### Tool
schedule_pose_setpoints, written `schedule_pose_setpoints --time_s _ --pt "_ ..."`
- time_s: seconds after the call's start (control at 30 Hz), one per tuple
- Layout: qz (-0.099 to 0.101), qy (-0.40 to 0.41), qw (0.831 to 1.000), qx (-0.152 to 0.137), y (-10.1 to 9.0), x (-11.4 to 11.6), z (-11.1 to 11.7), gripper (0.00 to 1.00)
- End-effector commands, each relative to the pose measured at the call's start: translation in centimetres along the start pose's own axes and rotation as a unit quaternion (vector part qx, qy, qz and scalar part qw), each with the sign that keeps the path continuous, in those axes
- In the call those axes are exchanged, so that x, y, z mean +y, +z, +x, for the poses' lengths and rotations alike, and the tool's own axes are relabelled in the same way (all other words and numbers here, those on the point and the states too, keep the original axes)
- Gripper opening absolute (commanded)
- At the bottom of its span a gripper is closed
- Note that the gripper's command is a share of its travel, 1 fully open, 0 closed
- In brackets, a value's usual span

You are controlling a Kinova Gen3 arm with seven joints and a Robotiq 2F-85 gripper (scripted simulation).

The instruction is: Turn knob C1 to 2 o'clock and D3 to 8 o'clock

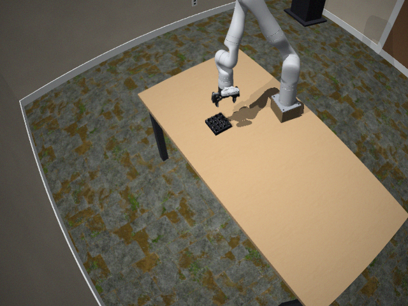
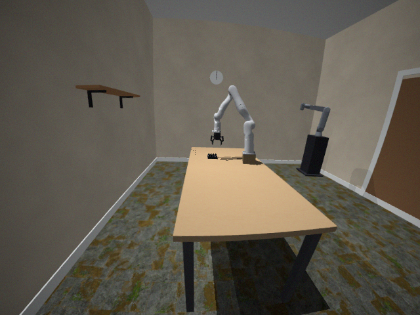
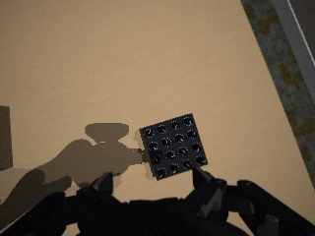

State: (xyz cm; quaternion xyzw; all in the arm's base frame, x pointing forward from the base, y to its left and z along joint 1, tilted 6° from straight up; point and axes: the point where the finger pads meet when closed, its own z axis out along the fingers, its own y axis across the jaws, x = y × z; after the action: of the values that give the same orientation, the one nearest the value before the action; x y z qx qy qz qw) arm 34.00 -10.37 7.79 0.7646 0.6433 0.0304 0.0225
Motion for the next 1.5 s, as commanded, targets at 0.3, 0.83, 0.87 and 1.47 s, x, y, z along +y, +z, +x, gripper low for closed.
schedule_pose_setpoints --time_s 0.3,0.83,0.87,1.47 --pt "-0.012 0.009 1.0 -0.006 -4.2 0.6 -0.9 1.0" --pt "-0.012 0.009 1.0 -0.006 -4.6 0.5 -0.9 1.0" --pt "-0.012 0.009 1.0 -0.006 -4.6 0.5 -0.9 1.0" --pt "-0.012 0.009 1.0 -0.006 -4.6 0.5 -0.9 1.0"
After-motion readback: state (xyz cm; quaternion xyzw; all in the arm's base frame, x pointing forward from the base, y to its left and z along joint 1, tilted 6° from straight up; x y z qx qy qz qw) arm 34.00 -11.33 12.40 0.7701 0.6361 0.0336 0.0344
